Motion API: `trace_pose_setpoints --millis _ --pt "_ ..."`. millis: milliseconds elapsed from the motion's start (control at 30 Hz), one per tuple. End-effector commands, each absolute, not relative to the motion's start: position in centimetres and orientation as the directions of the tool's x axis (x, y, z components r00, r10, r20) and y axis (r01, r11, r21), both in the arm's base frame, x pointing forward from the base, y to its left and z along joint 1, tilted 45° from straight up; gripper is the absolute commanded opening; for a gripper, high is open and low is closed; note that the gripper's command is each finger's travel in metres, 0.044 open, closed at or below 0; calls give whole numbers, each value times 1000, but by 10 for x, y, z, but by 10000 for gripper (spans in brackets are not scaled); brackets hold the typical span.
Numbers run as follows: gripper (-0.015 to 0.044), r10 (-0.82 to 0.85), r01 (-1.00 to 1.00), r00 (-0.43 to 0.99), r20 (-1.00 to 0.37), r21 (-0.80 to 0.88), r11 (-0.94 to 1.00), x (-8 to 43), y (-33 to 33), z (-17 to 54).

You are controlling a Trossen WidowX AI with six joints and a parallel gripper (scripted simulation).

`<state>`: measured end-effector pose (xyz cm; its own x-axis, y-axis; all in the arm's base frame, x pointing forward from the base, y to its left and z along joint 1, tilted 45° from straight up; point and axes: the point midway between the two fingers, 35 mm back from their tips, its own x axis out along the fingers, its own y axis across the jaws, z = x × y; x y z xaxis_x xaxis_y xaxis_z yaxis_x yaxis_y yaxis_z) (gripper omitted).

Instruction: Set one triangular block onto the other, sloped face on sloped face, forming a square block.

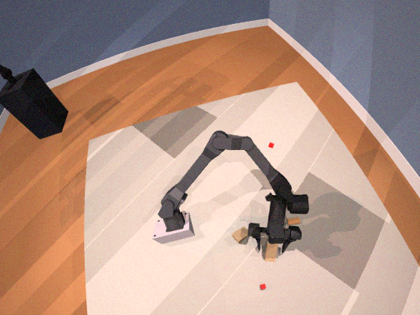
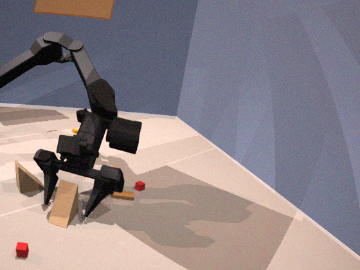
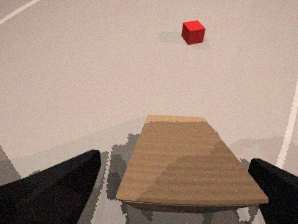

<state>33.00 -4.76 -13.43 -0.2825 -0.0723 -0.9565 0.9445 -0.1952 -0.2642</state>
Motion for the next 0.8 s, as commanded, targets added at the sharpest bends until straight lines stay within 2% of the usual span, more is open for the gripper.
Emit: trace_pose_setpoints --millis 0,233,433,567,767 --pt "335 -76 945 -283 -956 -265 -192 329 -49 -136" --pt "151 -76 945 -283 -956 -265 -192 329 -49 -136" --pt "111 -76 945 -283 -956 -265 -192 329 -49 -136" --pt "6 -75 945 -283 -956 -265 -193 329 -49 -135" --pt "0 -73 944 -283 -956 -265 -195 329 -50 -133"
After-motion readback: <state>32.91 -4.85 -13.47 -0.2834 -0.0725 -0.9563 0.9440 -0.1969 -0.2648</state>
